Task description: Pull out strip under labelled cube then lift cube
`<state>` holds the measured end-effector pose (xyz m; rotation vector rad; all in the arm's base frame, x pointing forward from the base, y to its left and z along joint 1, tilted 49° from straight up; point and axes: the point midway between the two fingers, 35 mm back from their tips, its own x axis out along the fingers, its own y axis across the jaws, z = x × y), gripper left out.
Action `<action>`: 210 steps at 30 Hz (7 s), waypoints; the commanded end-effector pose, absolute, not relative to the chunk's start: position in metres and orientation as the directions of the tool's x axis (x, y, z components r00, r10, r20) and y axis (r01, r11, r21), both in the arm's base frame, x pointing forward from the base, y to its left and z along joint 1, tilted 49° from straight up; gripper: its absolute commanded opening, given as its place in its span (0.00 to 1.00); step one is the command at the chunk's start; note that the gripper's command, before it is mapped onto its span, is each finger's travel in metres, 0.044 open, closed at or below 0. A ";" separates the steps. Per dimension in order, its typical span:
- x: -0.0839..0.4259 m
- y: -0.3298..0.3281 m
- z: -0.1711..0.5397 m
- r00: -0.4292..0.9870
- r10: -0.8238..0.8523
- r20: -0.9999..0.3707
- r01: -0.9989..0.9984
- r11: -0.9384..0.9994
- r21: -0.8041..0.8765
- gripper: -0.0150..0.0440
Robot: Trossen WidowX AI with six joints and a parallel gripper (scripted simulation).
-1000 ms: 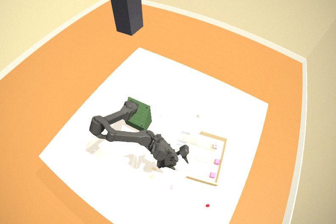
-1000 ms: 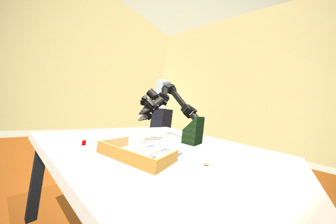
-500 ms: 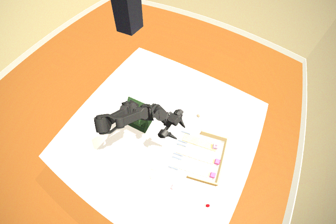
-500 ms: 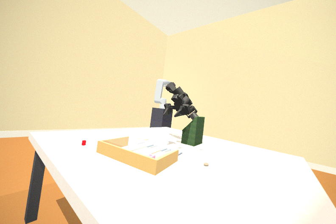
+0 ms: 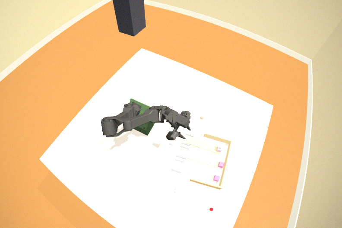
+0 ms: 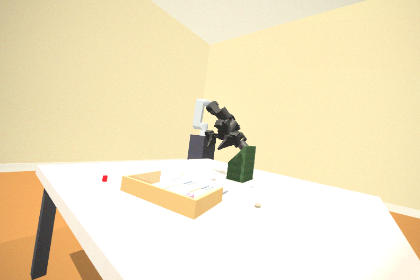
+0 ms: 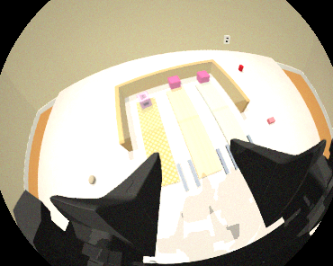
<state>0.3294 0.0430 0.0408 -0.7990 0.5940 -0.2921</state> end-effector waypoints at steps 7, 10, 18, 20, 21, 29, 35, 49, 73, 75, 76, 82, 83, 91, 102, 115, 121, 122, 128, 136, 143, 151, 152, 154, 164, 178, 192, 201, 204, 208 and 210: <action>0.371 0.037 -0.018 0.520 -0.600 -0.608 -0.073 0.678 -0.731 0.31; 0.376 0.031 -0.033 0.405 -0.645 -0.648 -0.091 0.677 -0.730 0.25; 0.383 0.012 -0.054 0.111 -0.735 -0.669 -0.116 0.659 -0.743 0.25; 0.383 0.011 -0.055 0.088 -0.740 -0.667 -0.117 0.657 -0.745 0.25; 0.383 0.011 -0.055 0.088 -0.740 -0.667 -0.117 0.657 -0.745 0.25; 0.382 0.010 -0.055 0.088 -0.740 -0.667 -0.117 0.657 -0.745 0.25; 0.383 0.006 -0.058 0.088 -0.740 -0.667 -0.117 0.657 -0.745 0.25; 0.386 -0.011 -0.074 0.088 -0.740 -0.667 -0.118 0.658 -0.744 0.25; 0.385 -0.042 -0.098 0.088 -0.742 -0.664 -0.118 0.654 -0.747 0.25; 0.385 -0.044 -0.099 0.088 -0.743 -0.664 -0.118 0.654 -0.747 0.25; 0.385 -0.044 -0.100 0.088 -0.743 -0.664 -0.118 0.654 -0.747 0.25; 0.385 -0.044 -0.100 0.088 -0.743 -0.664 -0.118 0.654 -0.747 0.25; 0.385 -0.044 -0.100 0.088 -0.743 -0.664 -0.118 0.654 -0.747 0.25; 0.385 -0.045 -0.100 0.088 -0.743 -0.664 -0.118 0.654 -0.747 0.25; 0.385 -0.045 -0.100 0.088 -0.743 -0.664 -0.118 0.654 -0.747 0.25; 0.385 -0.046 -0.101 0.088 -0.743 -0.664 -0.118 0.654 -0.747 0.25; 0.385 -0.047 -0.101 0.088 -0.743 -0.664 -0.118 0.654 -0.747 0.25; 0.384 -0.047 -0.101 0.087 -0.743 -0.664 -0.118 0.654 -0.747 0.25; 0.375 -0.048 -0.102 0.087 -0.743 -0.664 -0.118 0.654 -0.747 0.25; 0.363 -0.050 -0.102 0.087 -0.743 -0.664 -0.119 0.654 -0.747 0.25; 0.352 -0.052 -0.101 0.086 -0.743 -0.664 -0.119 0.654 -0.747 0.25; 0.340 -0.054 -0.101 0.086 -0.743 -0.664 -0.120 0.654 -0.747 0.25; 0.339 -0.055 -0.101 0.086 -0.743 -0.664 -0.120 0.653 -0.747 0.25; 0.336 -0.055 -0.101 0.085 -0.743 -0.664 -0.120 0.653 -0.747 0.25; 0.320 -0.058 -0.101 0.085 -0.743 -0.663 -0.121 0.653 -0.747 0.25; 0.300 -0.062 -0.100 0.084 -0.744 -0.663 -0.122 0.653 -0.747 0.25; 0.279 -0.065 -0.099 0.083 -0.744 -0.663 -0.123 0.653 -0.747 0.25; 0.266 -0.067 -0.098 0.082 -0.744 -0.663 -0.123 0.653 -0.747 0.25; 0.262 -0.068 -0.098 0.082 -0.744 -0.663 -0.124 0.653 -0.747 0.25; 0.256 -0.069 -0.098 0.082 -0.744 -0.663 -0.124 0.653 -0.747 0.25; 0.253 -0.070 -0.098 0.082 -0.744 -0.663 -0.124 0.653 -0.747 0.25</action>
